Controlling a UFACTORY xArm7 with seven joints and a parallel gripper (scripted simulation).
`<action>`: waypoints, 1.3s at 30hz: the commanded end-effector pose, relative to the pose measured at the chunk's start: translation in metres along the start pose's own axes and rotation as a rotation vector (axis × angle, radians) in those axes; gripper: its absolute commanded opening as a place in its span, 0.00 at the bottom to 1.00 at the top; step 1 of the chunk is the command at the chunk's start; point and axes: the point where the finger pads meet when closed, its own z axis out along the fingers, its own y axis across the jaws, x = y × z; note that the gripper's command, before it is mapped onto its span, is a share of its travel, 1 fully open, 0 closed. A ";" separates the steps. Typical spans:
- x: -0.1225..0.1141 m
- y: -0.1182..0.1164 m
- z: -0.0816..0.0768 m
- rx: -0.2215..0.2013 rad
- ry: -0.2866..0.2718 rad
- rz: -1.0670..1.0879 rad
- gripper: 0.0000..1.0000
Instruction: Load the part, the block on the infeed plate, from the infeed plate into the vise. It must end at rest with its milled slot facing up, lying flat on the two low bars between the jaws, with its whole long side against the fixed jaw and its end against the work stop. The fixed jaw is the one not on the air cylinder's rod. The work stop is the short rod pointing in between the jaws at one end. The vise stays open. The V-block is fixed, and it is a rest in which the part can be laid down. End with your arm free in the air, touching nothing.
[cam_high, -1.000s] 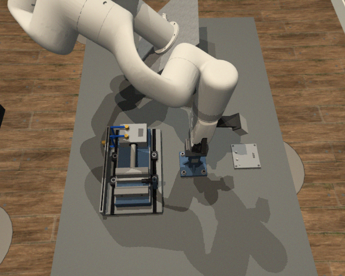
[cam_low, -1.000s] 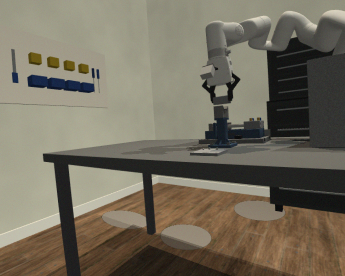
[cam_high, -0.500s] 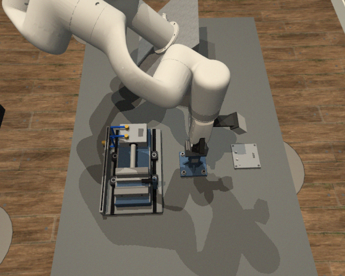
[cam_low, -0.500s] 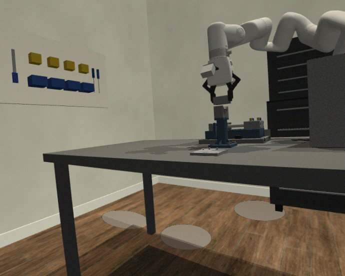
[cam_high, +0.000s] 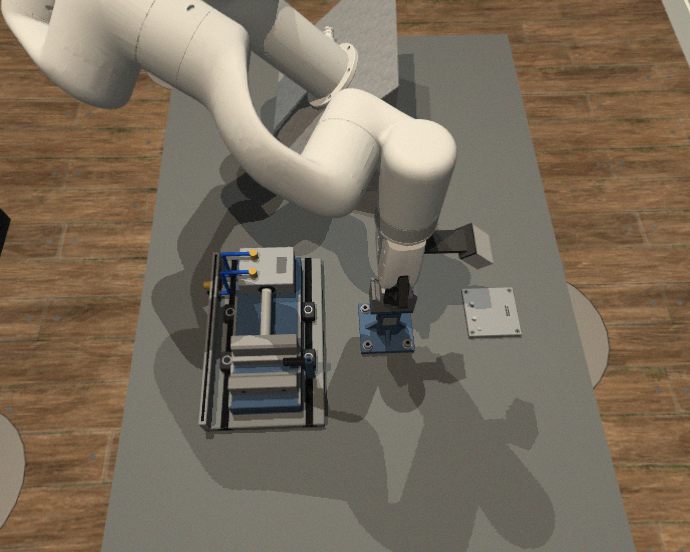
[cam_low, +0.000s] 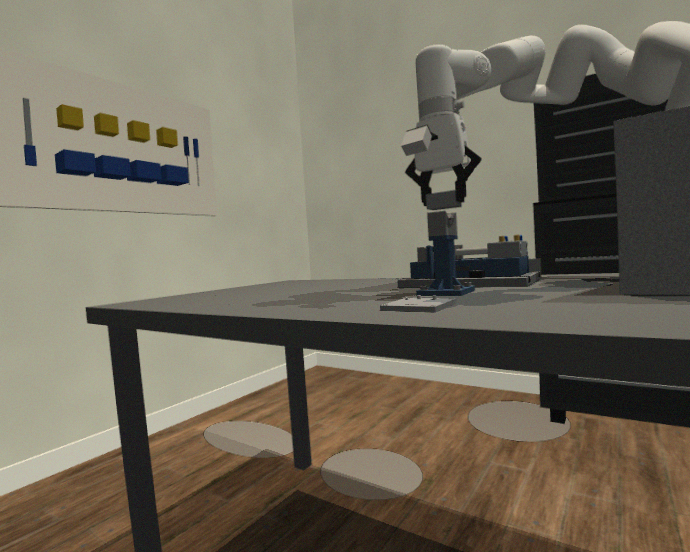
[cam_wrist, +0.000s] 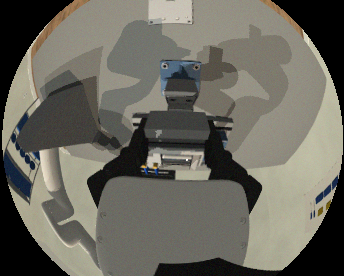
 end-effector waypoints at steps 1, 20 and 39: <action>0.001 0.001 -0.002 -0.004 0.004 0.000 0.00; 0.001 0.001 -0.004 -0.004 0.004 0.000 0.00; 0.001 0.001 -0.022 -0.004 0.004 0.000 0.00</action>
